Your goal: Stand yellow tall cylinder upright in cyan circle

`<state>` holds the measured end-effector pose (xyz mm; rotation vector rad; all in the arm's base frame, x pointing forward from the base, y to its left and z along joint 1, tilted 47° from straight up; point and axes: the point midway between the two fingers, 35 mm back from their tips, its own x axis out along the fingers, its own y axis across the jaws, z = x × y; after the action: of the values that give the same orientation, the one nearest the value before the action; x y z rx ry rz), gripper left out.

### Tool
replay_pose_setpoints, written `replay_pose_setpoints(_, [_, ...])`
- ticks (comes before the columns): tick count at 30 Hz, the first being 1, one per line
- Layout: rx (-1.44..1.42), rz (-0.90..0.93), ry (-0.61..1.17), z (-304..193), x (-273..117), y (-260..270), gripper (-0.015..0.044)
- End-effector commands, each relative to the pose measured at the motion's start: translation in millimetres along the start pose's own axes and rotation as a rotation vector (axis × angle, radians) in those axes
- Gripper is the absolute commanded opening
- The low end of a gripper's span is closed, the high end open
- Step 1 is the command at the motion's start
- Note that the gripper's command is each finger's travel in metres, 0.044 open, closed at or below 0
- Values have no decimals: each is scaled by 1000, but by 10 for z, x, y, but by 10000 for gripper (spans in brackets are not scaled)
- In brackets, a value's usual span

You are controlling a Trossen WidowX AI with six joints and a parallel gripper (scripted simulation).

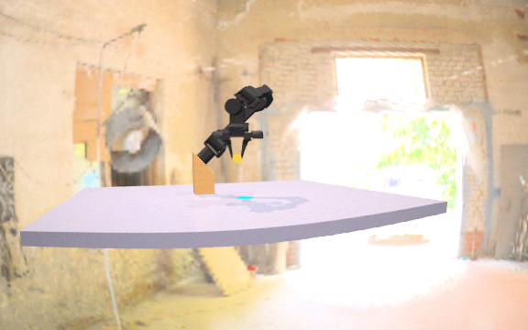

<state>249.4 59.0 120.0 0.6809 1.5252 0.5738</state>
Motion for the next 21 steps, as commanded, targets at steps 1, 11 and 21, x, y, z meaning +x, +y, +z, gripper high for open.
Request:
replay_pose_setpoints(1, [72,10,1,-75,-4,100,105])
replay_pose_setpoints(11, [186,22,6,-200,-1,252,105])
replay_pose_setpoints(21, [179,-37,10,-247,64,218,105])
